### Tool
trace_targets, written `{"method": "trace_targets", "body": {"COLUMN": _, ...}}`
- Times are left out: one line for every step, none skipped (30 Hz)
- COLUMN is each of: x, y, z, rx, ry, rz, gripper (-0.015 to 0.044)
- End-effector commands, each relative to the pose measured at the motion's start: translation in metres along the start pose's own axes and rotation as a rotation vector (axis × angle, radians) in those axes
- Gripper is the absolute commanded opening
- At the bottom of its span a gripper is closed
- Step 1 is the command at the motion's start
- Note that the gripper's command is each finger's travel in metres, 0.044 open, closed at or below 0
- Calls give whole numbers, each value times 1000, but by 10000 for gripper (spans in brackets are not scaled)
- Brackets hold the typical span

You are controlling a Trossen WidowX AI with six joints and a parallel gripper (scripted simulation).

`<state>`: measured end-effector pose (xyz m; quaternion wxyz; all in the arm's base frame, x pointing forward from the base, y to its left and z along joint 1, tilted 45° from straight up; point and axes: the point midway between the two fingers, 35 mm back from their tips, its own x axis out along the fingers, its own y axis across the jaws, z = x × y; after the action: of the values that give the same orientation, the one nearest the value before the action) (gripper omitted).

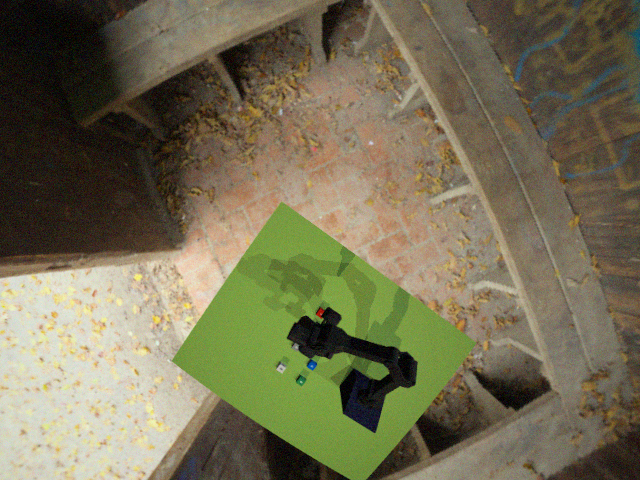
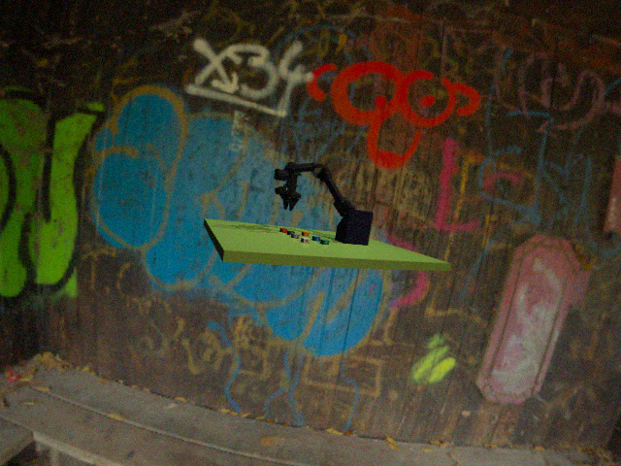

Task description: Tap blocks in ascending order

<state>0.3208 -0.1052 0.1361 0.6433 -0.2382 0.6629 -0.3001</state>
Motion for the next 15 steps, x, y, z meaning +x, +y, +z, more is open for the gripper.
{"method": "trace_targets", "body": {"x": -3, "y": 35, "z": 10, "rx": -50, "ry": -2, "rz": 30, "gripper": 400}}
{"method": "trace_targets", "body": {"x": -4, "y": 50, "z": 14, "rx": -66, "ry": -2, "rz": 40, "gripper": 400}}
{"method": "trace_targets", "body": {"x": -5, "y": 63, "z": 17, "rx": -72, "ry": -2, "rz": 45, "gripper": 400}}
{"method": "trace_targets", "body": {"x": -6, "y": 78, "z": 21, "rx": -77, "ry": -2, "rz": 50, "gripper": 400}}
{"method": "trace_targets", "body": {"x": -7, "y": 93, "z": 24, "rx": -80, "ry": -1, "rz": 54, "gripper": 400}}
{"method": "trace_targets", "body": {"x": -7, "y": 107, "z": 27, "rx": -74, "ry": 0, "rz": 54, "gripper": 400}}
{"method": "trace_targets", "body": {"x": -8, "y": 124, "z": 29, "rx": -67, "ry": 0, "rz": 53, "gripper": 400}}
{"method": "trace_targets", "body": {"x": -8, "y": 141, "z": 31, "rx": -60, "ry": 1, "rz": 52, "gripper": 400}}
{"method": "trace_targets", "body": {"x": -9, "y": 157, "z": 32, "rx": -53, "ry": 1, "rz": 50, "gripper": 400}}
{"method": "trace_targets", "body": {"x": -9, "y": 175, "z": 33, "rx": -45, "ry": 2, "rz": 47, "gripper": 400}}
{"method": "trace_targets", "body": {"x": -8, "y": 192, "z": 32, "rx": -38, "ry": 2, "rz": 43, "gripper": 400}}
{"method": "trace_targets", "body": {"x": -8, "y": 209, "z": 31, "rx": -30, "ry": 2, "rz": 39, "gripper": 400}}
{"method": "trace_targets", "body": {"x": -7, "y": 226, "z": 29, "rx": -22, "ry": 2, "rz": 33, "gripper": 400}}
{"method": "trace_targets", "body": {"x": -6, "y": 243, "z": 26, "rx": -13, "ry": 2, "rz": 27, "gripper": 400}}
{"method": "trace_targets", "body": {"x": -5, "y": 258, "z": 23, "rx": -6, "ry": 1, "rz": 22, "gripper": 400}}
